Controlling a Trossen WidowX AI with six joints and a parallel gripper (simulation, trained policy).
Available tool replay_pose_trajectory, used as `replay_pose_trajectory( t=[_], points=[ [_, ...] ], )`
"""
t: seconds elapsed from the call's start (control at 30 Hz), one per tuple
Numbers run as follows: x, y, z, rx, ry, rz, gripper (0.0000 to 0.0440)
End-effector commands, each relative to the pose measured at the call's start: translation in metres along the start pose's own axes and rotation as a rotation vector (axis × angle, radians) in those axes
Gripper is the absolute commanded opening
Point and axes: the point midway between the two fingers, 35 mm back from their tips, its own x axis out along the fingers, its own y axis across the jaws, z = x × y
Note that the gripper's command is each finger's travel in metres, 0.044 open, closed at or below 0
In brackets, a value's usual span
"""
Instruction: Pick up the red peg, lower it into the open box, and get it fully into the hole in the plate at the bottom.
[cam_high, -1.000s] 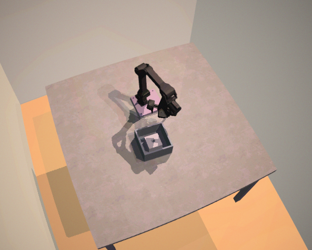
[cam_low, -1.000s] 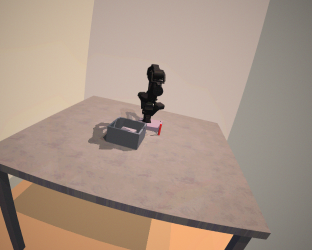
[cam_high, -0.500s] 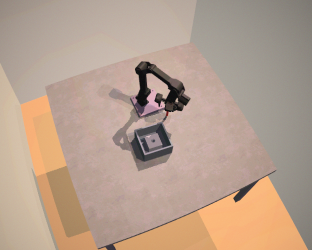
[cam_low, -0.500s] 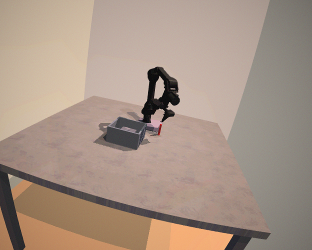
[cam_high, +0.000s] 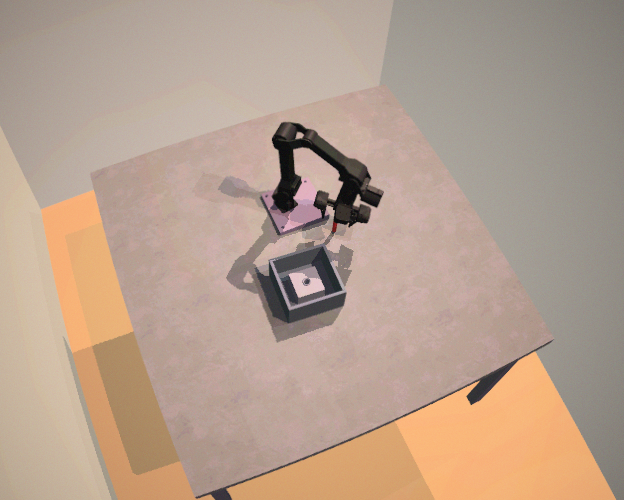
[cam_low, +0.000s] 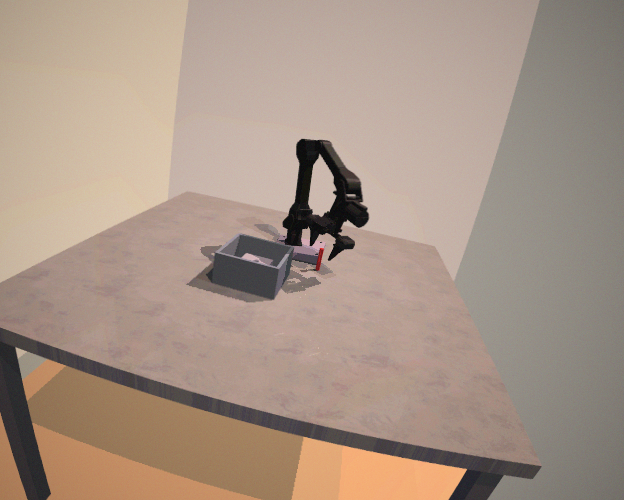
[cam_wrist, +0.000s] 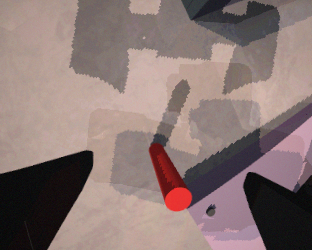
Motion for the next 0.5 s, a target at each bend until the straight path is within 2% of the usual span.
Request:
replay_pose_trajectory(
  t=[0.0,0.17,0.23,0.47],
  points=[
    [0.014,0.002,-0.003,-0.003,-0.022,-0.002,0.044],
    [0.032,0.004,-0.006,-0.023,-0.046,0.009,0.0438],
    [0.038,0.003,-0.007,-0.036,-0.049,0.005,0.0421],
    [0.053,-0.001,-0.011,-0.054,-0.036,-0.026,0.0244]
  ],
)
